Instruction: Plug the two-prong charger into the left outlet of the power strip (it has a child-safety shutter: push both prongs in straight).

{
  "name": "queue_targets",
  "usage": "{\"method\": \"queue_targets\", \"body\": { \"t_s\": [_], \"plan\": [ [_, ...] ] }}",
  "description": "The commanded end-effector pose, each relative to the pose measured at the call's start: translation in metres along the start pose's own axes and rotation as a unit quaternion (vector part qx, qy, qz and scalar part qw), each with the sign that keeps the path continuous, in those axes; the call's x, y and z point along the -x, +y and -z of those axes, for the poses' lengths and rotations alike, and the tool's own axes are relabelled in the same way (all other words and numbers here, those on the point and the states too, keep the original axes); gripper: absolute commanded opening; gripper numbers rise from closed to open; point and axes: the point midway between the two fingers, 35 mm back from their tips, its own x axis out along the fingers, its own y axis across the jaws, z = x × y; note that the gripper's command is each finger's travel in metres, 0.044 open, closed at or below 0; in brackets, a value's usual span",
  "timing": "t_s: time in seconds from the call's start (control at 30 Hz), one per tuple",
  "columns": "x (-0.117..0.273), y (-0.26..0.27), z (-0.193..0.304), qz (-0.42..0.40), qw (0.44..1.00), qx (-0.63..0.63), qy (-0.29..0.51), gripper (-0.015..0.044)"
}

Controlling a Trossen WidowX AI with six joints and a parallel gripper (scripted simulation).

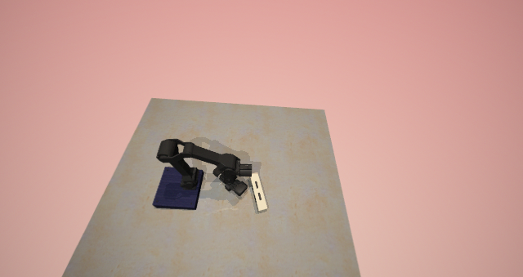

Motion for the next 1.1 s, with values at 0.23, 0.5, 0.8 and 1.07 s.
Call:
{"method": "queue_targets", "body": {
  "t_s": [0.23,0.5,0.8,1.07],
  "plan": [
    [-0.011,-0.011,-0.001,-0.006,0.995,-0.103,-0.002,0.0000],
    [-0.020,-0.018,-0.001,-0.011,0.984,-0.175,-0.001,0.0000],
    [-0.030,-0.026,0.000,-0.015,0.967,-0.256,0.000,0.0000],
    [-0.033,-0.031,-0.001,-0.017,0.959,-0.284,0.000,0.0000]
  ]
}}
